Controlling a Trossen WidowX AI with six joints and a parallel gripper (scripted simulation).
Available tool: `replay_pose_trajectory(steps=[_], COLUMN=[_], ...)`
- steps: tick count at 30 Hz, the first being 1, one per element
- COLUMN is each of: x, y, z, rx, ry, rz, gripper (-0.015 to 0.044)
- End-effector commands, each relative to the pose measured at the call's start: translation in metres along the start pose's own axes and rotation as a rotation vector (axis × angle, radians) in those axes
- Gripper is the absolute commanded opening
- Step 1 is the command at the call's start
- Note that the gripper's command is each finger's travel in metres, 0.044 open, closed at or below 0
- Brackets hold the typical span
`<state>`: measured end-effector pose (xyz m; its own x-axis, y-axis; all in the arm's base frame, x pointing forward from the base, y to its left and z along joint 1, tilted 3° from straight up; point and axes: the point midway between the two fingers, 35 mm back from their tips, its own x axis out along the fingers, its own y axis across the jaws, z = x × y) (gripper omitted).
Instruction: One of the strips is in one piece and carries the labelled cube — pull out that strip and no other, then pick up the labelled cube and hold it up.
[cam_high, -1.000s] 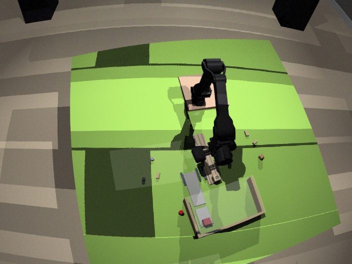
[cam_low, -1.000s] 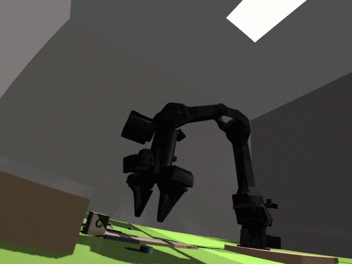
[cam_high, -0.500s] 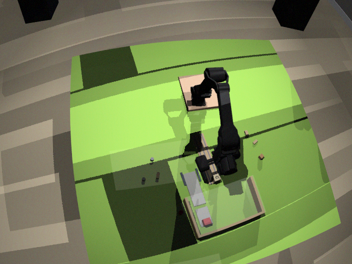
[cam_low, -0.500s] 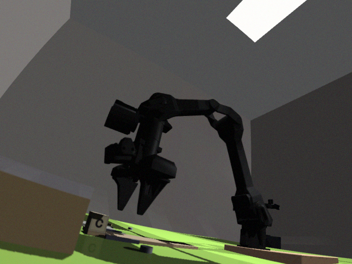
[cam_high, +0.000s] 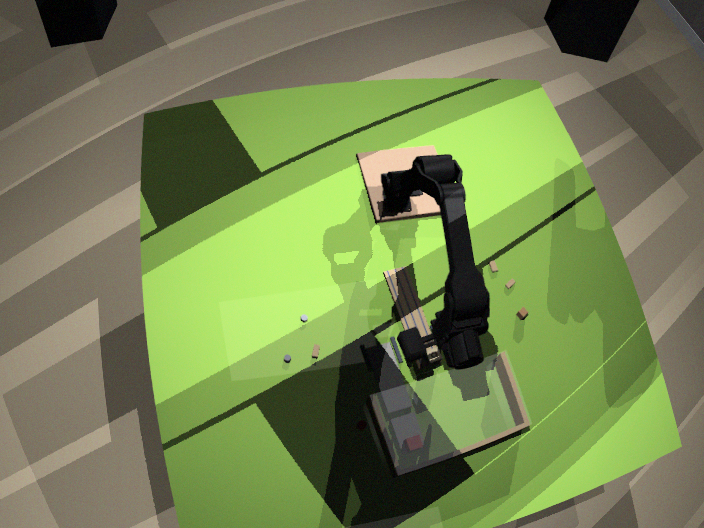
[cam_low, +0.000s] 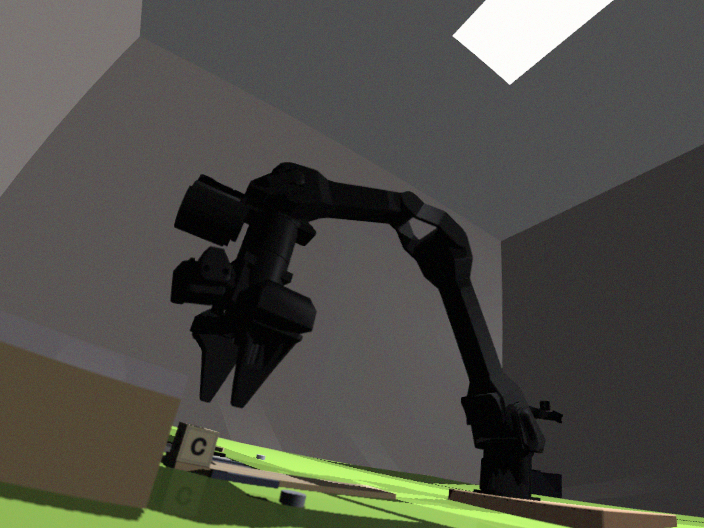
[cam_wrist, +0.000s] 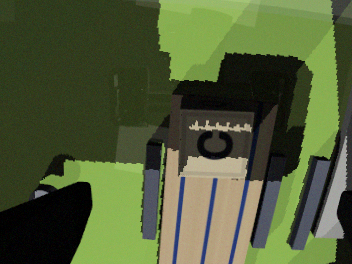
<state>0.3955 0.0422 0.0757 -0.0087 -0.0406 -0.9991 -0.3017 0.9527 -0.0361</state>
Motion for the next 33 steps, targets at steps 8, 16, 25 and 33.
replay_pose_trajectory(steps=[8,16,25,33], x=[0.003,0.016,0.030,0.043], y=[-0.001,-0.001,-0.001,-0.001], z=[0.011,0.012,0.012,0.012], rx=[0.004,0.004,0.004,0.004], ry=[-0.010,-0.010,-0.010,-0.010], rz=[0.001,0.001,0.001,0.001], gripper=[0.0256,0.0250,0.0250,0.0250])
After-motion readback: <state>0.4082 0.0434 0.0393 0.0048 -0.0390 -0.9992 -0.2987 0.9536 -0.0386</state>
